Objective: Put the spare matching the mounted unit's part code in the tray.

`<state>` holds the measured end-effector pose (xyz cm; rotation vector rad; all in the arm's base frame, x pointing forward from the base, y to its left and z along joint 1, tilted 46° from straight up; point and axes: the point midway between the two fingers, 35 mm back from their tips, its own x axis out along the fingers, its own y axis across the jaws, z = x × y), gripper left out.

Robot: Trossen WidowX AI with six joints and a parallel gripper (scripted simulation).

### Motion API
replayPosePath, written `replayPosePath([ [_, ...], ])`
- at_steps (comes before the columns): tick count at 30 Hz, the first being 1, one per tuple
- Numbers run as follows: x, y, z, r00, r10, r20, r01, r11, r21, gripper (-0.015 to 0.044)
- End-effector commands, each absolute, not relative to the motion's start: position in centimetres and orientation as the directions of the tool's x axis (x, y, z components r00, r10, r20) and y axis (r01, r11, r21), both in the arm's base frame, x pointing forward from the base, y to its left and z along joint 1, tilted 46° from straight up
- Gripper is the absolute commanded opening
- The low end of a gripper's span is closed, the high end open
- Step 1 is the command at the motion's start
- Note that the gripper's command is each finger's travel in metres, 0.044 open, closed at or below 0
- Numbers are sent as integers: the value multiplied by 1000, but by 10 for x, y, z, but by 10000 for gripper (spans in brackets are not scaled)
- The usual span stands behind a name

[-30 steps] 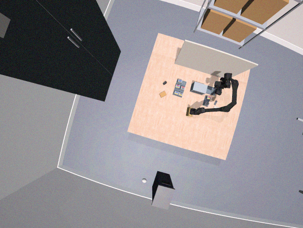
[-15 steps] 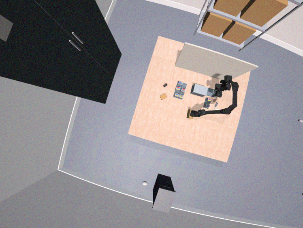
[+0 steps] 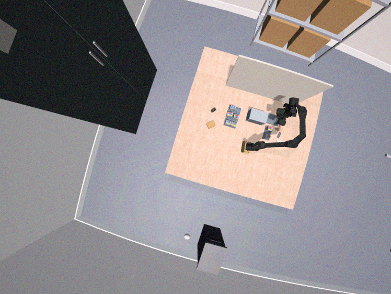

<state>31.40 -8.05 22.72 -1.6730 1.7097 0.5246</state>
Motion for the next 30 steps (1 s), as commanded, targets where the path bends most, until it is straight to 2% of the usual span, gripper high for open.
replayPosePath([
  [1, 314, -84, 223, 51, -709, -703, -982, 91, -163, 0],
  [30, 316, -99, 208, 52, -708, -704, -982, 92, -164, 0],
])
